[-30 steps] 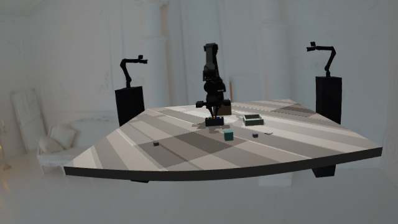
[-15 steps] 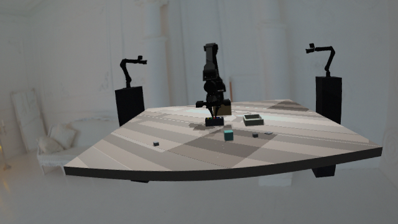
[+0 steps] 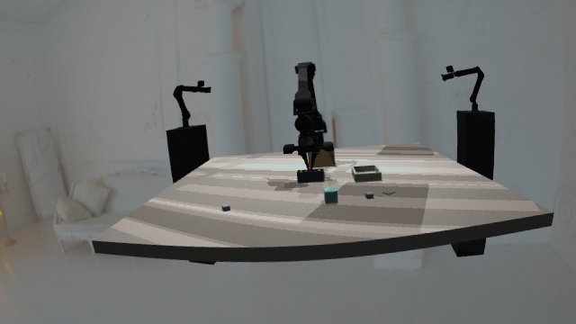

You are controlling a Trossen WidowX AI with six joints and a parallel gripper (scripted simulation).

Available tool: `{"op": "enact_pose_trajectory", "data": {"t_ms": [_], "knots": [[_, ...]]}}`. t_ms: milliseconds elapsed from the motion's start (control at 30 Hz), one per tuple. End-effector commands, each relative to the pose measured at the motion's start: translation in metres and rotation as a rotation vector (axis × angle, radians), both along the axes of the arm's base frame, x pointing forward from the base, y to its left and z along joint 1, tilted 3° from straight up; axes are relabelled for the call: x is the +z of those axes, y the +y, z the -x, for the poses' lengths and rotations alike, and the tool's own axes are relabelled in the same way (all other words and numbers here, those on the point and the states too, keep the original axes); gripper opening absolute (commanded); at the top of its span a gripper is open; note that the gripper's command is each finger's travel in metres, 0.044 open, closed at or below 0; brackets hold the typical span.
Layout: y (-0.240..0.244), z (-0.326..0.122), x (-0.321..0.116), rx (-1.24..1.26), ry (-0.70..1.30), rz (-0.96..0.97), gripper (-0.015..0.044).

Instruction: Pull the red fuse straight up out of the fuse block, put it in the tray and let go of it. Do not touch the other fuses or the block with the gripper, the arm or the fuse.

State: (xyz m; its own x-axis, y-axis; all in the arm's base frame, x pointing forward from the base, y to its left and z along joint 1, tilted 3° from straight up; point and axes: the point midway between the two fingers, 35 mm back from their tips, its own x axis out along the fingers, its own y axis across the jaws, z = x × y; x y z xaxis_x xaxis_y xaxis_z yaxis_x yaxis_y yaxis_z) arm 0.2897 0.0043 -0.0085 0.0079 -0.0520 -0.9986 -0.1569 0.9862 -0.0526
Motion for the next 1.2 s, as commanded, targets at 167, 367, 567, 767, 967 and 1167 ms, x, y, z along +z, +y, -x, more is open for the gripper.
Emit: {"op": "enact_pose_trajectory", "data": {"t_ms": [167, 367, 567, 767, 967, 1167], "knots": [[0.0, -0.001, 0.006, 0.0, -0.004, -0.001, 0.0], [0.001, -0.001, 0.009, 0.0, -0.004, -0.001, 0.0], [0.001, -0.001, 0.011, 0.0, -0.004, -0.002, 0.0], [0.001, -0.001, 0.014, 0.001, -0.004, -0.002, 0.0], [0.001, -0.001, 0.017, 0.001, -0.004, -0.002, 0.0], [0.001, -0.001, 0.02, 0.001, -0.004, -0.003, 0.0]]}}
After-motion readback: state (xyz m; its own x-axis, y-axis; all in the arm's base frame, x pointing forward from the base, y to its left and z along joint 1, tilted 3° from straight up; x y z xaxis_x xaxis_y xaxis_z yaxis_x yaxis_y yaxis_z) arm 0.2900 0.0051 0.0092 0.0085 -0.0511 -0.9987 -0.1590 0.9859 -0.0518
